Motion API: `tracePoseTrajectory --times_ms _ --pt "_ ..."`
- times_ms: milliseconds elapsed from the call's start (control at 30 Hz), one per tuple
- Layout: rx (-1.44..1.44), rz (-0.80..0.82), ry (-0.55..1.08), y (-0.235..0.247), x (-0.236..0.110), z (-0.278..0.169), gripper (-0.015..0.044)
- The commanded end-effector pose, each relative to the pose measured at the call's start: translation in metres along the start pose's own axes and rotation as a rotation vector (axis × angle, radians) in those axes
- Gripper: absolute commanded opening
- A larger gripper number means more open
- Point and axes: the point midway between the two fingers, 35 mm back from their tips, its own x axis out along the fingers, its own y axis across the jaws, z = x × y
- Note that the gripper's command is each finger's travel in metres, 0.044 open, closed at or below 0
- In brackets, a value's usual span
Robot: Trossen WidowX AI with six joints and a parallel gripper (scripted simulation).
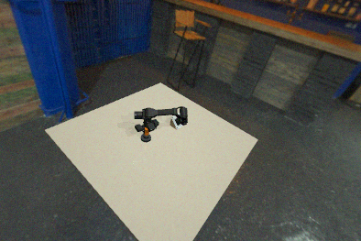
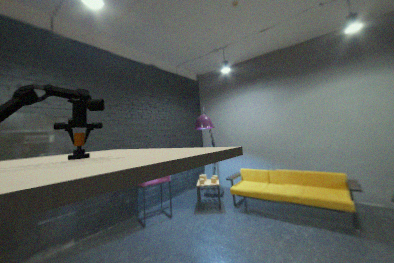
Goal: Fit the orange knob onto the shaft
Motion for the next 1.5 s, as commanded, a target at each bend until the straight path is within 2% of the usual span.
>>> tracePoseTrajectory --times_ms 0,433,1467 --pt "0.007 -0.001 0.001 -0.0001 0.0004 -0.0004 0.0" --pt "-0.092 -0.001 0.001 -0.002 -0.0072 -0.002 0.0" --pt "-0.133 -0.001 0.001 0.0005 0.0 -0.0002 0.0"
